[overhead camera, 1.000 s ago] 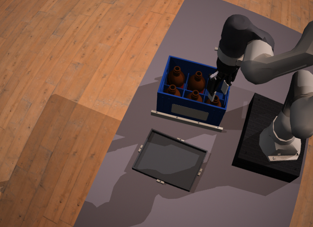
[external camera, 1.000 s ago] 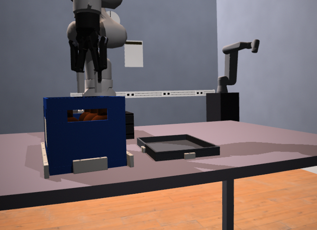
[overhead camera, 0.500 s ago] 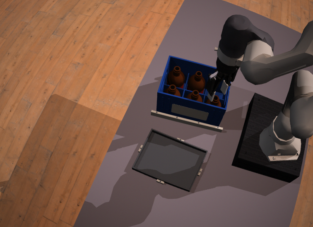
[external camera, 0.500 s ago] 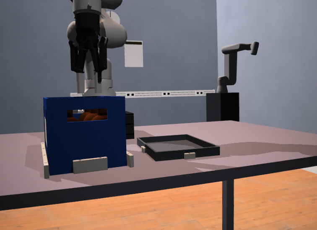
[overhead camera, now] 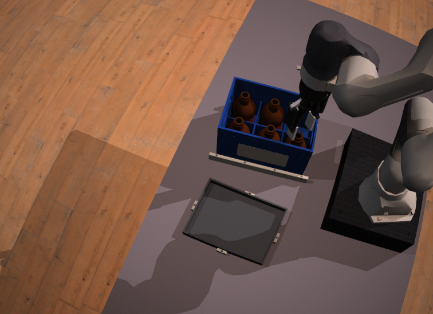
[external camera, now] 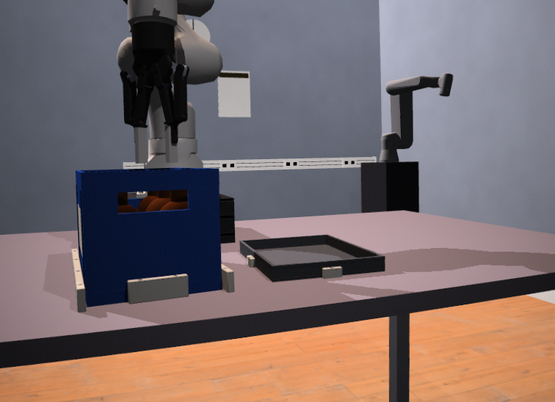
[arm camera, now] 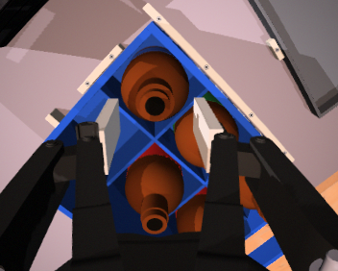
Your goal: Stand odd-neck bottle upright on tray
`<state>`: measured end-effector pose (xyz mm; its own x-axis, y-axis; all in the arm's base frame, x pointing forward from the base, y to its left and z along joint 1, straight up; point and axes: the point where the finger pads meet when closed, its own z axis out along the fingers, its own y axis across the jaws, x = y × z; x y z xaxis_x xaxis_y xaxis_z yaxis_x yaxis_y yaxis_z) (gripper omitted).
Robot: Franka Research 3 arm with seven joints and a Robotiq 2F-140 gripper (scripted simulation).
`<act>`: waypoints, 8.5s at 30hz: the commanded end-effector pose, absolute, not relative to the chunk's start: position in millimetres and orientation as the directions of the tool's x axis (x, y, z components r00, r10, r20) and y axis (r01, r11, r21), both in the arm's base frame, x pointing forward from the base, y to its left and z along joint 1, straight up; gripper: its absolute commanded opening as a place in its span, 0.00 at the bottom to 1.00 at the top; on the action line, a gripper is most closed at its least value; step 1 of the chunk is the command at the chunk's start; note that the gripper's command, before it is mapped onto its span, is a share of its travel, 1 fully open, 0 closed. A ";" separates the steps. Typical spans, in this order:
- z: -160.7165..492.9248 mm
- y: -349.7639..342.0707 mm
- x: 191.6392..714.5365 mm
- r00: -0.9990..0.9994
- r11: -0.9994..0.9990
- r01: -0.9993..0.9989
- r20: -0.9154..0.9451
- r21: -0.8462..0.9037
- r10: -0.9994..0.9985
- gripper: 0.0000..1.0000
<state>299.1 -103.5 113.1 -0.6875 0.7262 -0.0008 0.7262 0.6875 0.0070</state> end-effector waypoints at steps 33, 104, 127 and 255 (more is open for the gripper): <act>111.8 -104.6 297.4 -0.690 0.690 0.724 -0.001 0.005 0.724 0.44; 87.9 -104.5 297.5 -0.690 0.690 0.724 -0.001 0.005 0.724 0.44; 70.5 -104.4 297.6 -0.690 0.690 0.724 -0.001 0.005 0.724 0.44; 72.7 -104.4 297.4 -0.690 0.690 0.724 -0.001 0.005 0.724 0.10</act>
<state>298.4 -104.3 71.7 -0.6857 0.7279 -0.0013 0.7279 0.6857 0.0068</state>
